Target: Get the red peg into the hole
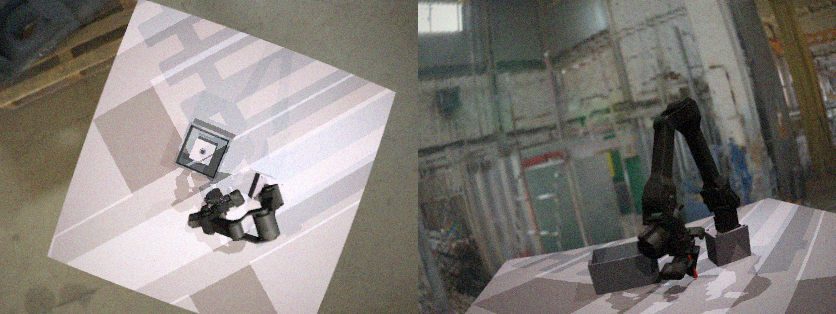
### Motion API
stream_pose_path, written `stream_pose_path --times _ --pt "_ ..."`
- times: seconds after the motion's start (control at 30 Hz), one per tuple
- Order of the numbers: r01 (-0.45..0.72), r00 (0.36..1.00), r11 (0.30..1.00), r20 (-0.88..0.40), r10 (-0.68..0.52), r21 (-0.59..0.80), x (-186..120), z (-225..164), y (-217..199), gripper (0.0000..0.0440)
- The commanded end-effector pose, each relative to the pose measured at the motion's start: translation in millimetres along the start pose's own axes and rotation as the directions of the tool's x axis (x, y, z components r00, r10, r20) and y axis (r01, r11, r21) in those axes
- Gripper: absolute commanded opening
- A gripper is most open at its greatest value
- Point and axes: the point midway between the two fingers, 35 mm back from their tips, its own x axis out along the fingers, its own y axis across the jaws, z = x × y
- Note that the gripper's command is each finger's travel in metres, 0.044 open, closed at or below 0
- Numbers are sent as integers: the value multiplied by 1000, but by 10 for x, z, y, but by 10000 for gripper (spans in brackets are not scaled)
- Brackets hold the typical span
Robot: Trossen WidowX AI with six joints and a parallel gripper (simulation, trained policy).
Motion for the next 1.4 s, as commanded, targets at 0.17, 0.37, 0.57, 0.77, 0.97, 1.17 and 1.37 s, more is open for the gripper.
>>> stream_pose_path --times 0.17,0.37,0.57,0.77,0.97,1.17,1.37 --pt "-27 998 1000 53 26 12 -316 160 -1 0" --pt "-31 996 999 87 29 21 -540 289 -45 0" --pt "-45 992 998 119 39 48 -782 449 -79 0" --pt "-66 988 992 147 51 103 -1000 650 -111 0" --pt "-86 984 981 166 57 174 -1121 895 -165 0" --pt "-104 982 966 178 62 237 -1172 1170 -225 0" --pt "-115 982 952 179 65 283 -1150 1448 -294 0"
